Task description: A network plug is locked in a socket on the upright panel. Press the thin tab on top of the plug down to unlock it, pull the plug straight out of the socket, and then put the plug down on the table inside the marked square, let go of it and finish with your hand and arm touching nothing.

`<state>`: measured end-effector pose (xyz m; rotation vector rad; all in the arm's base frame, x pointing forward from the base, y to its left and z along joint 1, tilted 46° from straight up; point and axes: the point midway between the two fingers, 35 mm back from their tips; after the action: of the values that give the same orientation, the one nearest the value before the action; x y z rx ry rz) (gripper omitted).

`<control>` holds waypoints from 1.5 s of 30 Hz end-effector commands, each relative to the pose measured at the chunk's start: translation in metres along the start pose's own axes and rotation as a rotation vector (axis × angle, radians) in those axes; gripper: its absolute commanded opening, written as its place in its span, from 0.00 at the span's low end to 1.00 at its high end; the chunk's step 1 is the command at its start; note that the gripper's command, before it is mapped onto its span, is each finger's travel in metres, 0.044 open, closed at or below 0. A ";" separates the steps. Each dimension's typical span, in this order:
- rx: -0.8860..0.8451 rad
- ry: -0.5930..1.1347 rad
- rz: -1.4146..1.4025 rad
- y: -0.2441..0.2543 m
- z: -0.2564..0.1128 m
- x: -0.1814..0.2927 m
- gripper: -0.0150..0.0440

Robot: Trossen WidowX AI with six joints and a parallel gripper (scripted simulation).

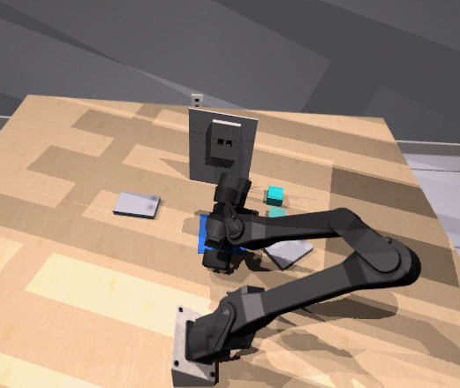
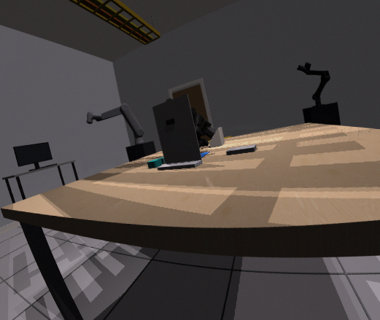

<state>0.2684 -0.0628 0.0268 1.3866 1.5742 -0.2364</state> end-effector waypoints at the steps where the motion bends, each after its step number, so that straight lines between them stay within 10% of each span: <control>1: 0.000 -0.002 0.004 0.001 -0.003 0.000 0.52; 45: 0.008 0.012 0.004 0.014 -0.041 0.005 0.52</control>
<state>0.2581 -0.0301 0.0458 1.3971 1.5890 -0.2358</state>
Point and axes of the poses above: the point midway between the two fingers, 35 mm back from their tips, its own z axis out along the fingers, its own y axis across the jaws, x = y × z, and after that the axes turned 6 degrees about -z, right-handed
